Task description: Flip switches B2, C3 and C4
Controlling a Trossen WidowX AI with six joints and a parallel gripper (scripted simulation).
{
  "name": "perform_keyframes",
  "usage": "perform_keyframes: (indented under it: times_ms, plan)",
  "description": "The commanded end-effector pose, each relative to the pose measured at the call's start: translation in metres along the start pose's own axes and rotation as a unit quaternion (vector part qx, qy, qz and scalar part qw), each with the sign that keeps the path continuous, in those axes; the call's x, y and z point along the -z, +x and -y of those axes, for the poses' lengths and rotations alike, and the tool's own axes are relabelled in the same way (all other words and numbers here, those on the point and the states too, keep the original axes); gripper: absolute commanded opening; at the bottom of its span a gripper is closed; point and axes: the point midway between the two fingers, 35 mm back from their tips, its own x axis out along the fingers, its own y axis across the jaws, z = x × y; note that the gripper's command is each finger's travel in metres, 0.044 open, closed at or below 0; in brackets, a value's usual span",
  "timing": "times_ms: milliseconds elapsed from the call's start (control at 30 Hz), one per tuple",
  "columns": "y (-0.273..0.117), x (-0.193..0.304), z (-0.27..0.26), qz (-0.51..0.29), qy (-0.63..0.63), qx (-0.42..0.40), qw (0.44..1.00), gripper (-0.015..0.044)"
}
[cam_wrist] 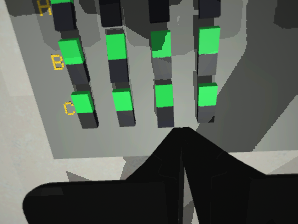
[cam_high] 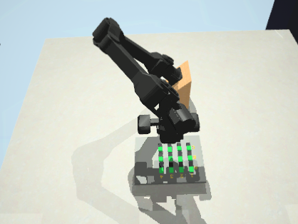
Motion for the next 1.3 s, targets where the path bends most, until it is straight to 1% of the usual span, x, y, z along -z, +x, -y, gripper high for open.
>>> perform_keyframes:
  times_ms: [0,133,233,267,400,500,967,1267]
  plan:
    - [-0.003,0.000,0.024,0.001,0.004,0.001,1.000,0.0000]
    - [0.000,0.000,0.024,0.000,0.004,0.001,1.000,0.0000]
    - [0.029,-0.001,0.025,-0.011,0.005,0.001,1.000,0.0000]
    - [0.032,-0.001,0.025,-0.012,0.005,0.001,1.000,0.0000]
    - [0.032,-0.001,0.025,-0.012,0.005,0.001,1.000,0.0000]
    - [0.041,-0.001,0.025,-0.012,0.005,0.001,1.000,0.0000]
    - [0.056,-0.001,0.025,-0.012,0.005,0.002,1.000,0.0000]
    - [0.056,-0.001,0.025,-0.012,0.005,0.002,1.000,0.0000]
